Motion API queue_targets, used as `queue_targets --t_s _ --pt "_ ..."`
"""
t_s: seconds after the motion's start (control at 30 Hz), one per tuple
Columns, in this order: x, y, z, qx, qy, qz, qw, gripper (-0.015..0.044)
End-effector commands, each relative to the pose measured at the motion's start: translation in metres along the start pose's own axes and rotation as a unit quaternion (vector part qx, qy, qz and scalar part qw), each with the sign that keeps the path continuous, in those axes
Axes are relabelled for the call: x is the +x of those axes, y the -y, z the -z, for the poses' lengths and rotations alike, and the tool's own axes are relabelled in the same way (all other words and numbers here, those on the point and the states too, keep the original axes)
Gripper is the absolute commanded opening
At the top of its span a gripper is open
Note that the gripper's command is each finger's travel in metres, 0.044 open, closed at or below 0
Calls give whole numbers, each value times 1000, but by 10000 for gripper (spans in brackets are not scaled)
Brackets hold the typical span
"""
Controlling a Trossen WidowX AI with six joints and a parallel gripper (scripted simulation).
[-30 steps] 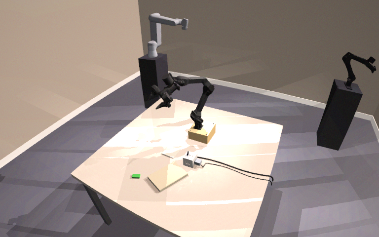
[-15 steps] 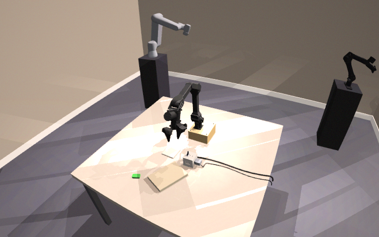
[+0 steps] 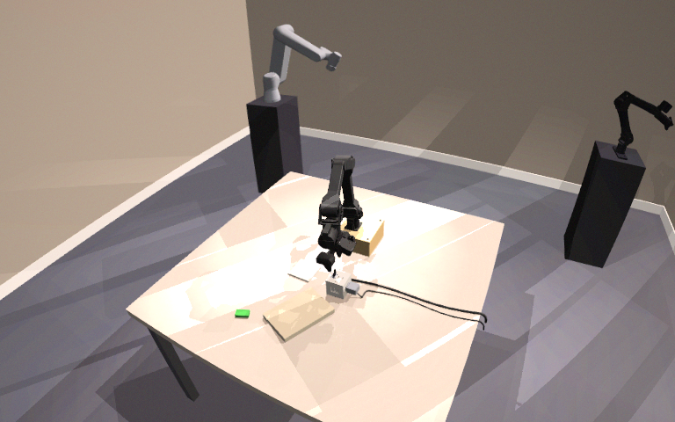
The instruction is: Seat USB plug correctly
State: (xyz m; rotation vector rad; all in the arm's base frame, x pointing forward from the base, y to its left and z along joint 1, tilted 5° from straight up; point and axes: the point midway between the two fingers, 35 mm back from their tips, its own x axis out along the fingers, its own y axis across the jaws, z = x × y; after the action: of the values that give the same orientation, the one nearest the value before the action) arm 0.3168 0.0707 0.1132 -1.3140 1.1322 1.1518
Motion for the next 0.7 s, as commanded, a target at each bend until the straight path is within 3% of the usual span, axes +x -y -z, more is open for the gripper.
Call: queue_targets --t_s 0.0,0.67 --pt "3 0 -1 -1 -4 -4 1000 440" --pt "23 0 -1 -1 -4 -4 1000 440"
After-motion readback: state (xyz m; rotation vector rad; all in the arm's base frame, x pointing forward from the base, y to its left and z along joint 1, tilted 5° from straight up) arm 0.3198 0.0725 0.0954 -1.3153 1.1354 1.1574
